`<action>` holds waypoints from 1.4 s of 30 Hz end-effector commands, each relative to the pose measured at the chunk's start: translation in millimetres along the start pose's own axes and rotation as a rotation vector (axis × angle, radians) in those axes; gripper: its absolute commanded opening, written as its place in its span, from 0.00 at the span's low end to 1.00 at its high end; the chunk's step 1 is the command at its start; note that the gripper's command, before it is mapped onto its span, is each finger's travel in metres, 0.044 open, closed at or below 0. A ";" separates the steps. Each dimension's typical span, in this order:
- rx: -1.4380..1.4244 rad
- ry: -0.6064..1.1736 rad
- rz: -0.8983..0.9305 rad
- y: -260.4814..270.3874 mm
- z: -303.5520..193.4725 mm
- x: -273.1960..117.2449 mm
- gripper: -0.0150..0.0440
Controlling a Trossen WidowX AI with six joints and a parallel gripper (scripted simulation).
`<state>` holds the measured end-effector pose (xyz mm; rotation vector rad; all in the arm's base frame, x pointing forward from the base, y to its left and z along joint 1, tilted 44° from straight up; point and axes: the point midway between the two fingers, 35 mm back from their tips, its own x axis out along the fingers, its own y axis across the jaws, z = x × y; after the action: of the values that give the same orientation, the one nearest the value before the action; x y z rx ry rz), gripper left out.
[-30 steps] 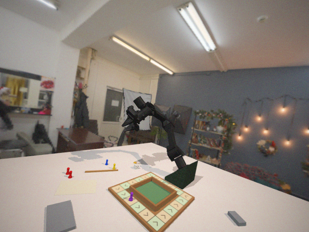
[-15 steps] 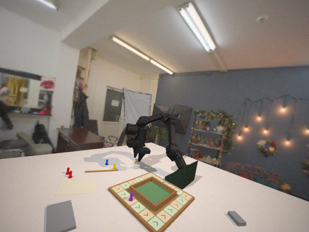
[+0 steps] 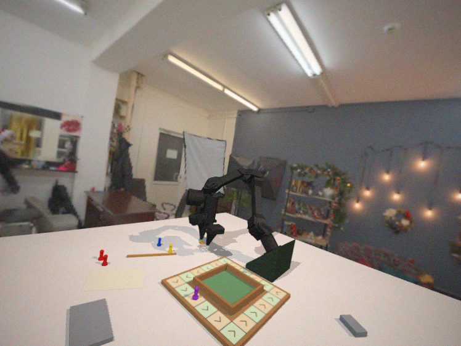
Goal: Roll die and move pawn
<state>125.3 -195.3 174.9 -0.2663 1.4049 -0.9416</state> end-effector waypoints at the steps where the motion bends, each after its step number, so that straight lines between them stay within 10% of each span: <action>1: -0.005 0.003 0.006 1.4 -0.5 6.5 0.72; 18: -0.005 0.002 0.003 0.7 -1.1 31.1 0.72; 34: -0.013 -0.010 0.008 1.9 1.4 28.7 0.25; 42: -0.054 -0.062 0.038 9.2 13.3 7.2 0.25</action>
<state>137.1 -203.8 162.2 -0.3083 1.3816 -0.8685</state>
